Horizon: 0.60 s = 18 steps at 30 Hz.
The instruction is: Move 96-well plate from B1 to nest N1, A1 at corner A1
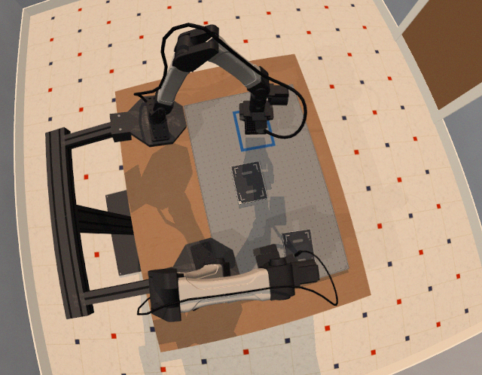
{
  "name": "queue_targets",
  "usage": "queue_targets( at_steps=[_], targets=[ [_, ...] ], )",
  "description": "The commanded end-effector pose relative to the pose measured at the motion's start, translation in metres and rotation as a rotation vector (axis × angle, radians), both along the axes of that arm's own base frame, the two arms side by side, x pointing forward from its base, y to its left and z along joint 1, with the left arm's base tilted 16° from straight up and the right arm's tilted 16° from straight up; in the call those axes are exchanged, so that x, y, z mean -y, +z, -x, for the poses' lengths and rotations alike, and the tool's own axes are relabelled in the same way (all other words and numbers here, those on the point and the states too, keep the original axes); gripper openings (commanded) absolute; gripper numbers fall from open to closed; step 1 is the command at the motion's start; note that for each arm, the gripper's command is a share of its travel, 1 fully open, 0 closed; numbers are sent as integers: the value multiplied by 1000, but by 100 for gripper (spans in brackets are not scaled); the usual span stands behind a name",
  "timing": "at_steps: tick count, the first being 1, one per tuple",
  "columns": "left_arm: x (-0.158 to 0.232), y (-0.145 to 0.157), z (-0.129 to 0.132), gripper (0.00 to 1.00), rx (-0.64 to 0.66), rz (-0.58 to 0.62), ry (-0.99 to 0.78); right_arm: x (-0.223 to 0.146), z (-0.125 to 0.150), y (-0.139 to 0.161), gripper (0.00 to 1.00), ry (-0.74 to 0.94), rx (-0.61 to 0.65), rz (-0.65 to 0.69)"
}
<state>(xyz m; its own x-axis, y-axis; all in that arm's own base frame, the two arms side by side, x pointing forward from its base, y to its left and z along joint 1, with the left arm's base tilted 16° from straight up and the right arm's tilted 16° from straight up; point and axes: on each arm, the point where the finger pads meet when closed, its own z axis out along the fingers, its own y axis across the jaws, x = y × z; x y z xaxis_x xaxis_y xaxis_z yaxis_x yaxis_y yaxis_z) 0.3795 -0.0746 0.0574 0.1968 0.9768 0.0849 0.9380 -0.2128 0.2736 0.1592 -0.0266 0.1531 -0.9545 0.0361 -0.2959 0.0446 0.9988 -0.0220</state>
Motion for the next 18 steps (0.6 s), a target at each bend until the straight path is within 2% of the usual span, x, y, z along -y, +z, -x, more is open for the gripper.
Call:
queue_targets(
  at_steps=[1, 5, 7, 12, 18],
  targets=[
    [1, 4, -1, 0, 8, -1, -1, -1, 7, -10, 100, 1, -36, -12],
    [1, 4, -1, 0, 8, -1, -1, -1, 7, -10, 100, 1, -36, -12],
    [0, -6, 7, 0, -28, -17, -1, -1, 7, -10, 100, 1, -36, -12],
    [16, -5, 13, 0, -15, 31, 159, -1, 7, -10, 100, 1, -36, -12],
    [29, -8, 16, 0, -19, 31, 170, -1, 7, -10, 100, 1, -36, -12]
  ],
)
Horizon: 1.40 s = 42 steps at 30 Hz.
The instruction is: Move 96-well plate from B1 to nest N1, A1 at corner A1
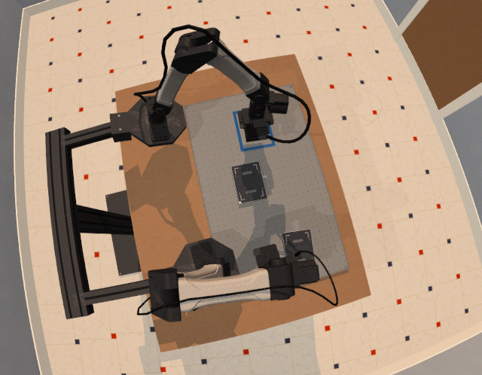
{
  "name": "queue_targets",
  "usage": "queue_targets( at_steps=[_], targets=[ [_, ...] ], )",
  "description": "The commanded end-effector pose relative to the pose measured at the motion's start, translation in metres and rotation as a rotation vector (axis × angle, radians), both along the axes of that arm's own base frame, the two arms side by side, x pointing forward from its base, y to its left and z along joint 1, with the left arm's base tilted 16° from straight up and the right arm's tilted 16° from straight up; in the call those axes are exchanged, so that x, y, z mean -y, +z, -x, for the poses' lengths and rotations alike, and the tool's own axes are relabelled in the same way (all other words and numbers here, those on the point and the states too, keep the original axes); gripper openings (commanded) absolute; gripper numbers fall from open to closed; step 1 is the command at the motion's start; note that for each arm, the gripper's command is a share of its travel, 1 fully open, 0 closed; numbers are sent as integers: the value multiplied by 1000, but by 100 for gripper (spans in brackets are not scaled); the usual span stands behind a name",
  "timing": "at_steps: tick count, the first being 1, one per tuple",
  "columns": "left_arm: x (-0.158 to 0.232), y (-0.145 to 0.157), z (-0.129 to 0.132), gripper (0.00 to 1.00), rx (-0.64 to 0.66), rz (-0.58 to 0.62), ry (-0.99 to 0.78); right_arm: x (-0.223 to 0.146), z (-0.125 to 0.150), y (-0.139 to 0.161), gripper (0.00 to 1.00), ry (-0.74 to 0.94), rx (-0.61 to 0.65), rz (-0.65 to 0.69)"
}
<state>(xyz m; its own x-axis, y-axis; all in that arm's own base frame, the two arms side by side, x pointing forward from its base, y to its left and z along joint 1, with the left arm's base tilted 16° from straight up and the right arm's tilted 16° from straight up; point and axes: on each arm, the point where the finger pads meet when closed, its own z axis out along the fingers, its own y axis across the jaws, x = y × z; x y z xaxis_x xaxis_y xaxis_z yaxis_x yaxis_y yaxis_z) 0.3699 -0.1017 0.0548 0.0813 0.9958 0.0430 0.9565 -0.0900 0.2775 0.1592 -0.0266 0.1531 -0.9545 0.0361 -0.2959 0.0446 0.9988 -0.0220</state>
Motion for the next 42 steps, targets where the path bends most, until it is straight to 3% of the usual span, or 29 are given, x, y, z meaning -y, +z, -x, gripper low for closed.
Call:
queue_targets(
  at_steps=[1, 42],
  targets=[
    [5, -8, 8, 0, -25, -13, 53, -1, 7, -10, 100, 1, -36, -12],
    [126, -11, 41, 0, 0, -6, 49, -1, 7, -10, 100, 1, -36, -12]
  ],
)
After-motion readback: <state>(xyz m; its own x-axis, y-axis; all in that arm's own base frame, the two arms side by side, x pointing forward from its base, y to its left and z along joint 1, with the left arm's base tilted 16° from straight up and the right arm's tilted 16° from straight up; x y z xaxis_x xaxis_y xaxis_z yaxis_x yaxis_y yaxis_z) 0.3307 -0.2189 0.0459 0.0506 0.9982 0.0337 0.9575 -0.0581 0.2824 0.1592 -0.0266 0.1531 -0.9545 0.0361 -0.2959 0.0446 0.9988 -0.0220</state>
